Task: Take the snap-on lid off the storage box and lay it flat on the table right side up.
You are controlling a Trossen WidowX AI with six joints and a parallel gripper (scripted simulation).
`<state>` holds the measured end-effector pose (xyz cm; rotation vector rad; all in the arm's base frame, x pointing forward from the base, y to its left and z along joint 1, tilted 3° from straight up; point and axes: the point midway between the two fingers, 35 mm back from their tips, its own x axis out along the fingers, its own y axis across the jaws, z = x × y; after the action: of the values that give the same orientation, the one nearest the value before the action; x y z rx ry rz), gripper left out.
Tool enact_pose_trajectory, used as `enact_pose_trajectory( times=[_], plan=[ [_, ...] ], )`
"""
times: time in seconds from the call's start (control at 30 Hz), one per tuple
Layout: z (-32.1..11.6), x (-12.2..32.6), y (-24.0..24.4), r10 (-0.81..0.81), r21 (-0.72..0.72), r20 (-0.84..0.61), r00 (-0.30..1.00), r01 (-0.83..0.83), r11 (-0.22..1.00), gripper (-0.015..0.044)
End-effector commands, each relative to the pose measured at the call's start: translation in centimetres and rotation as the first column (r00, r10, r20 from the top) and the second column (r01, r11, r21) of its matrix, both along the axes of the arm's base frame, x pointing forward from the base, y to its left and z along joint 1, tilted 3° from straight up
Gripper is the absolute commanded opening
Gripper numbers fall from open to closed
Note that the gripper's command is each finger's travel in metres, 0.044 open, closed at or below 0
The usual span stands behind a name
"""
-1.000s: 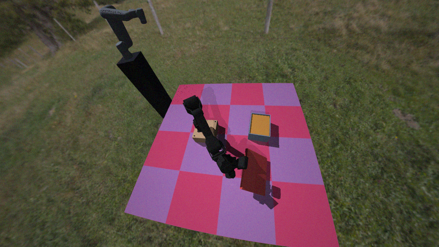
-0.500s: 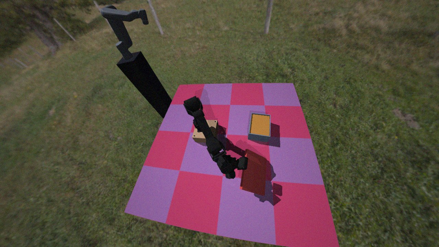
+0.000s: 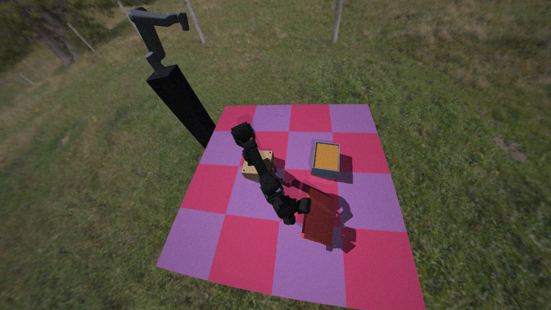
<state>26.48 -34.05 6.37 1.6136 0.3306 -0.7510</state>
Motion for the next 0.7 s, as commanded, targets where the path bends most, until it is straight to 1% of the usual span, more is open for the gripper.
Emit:
enact_pose_trajectory(
  times=[0.0,0.67],
  plan=[
    [-0.3,0.0,0.0,-0.002,-0.001,0.004,1.0,0.002,1.0,0.0],
    [-1.9,0.1,0.0,-0.002,-0.001,0.004,1.0,0.002,1.0,0.0]
  ],
)
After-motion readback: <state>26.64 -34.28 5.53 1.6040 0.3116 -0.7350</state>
